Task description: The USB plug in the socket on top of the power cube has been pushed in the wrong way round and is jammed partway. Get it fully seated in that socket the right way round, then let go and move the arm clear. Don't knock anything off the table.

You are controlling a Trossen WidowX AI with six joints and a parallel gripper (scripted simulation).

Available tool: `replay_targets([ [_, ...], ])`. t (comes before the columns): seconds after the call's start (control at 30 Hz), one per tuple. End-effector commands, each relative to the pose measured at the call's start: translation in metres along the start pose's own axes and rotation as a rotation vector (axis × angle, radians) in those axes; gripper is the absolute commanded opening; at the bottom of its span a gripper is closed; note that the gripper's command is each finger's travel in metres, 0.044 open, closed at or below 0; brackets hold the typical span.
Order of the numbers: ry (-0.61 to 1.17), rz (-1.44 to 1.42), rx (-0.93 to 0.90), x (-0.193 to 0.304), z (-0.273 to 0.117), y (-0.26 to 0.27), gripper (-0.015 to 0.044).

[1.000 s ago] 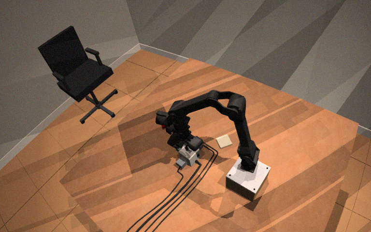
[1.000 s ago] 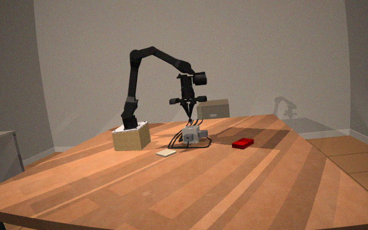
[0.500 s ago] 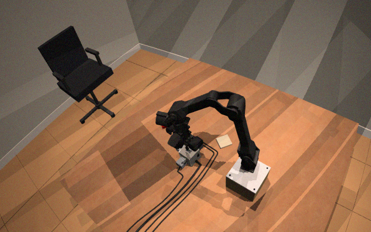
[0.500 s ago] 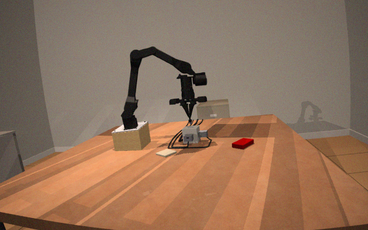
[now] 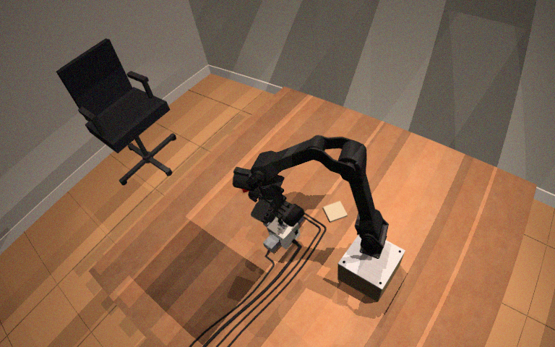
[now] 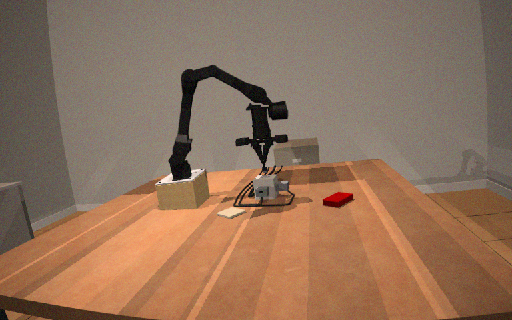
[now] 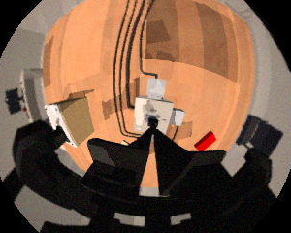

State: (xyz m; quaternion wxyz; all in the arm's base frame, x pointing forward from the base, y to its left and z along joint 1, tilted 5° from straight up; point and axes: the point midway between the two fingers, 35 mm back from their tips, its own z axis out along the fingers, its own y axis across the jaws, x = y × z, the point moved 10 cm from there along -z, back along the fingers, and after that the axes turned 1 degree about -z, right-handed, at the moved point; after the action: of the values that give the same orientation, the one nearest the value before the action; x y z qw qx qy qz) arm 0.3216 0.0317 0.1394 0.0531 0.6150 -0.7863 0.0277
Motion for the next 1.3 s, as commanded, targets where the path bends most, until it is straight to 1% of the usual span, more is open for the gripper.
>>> replay_targets([
  [0.0,0.007,0.002,0.002,-0.0001,0.0008,-0.0001,0.0],
  [1.27,0.045,-0.006,0.003,-0.0015,0.0056,0.0,0.0],
])
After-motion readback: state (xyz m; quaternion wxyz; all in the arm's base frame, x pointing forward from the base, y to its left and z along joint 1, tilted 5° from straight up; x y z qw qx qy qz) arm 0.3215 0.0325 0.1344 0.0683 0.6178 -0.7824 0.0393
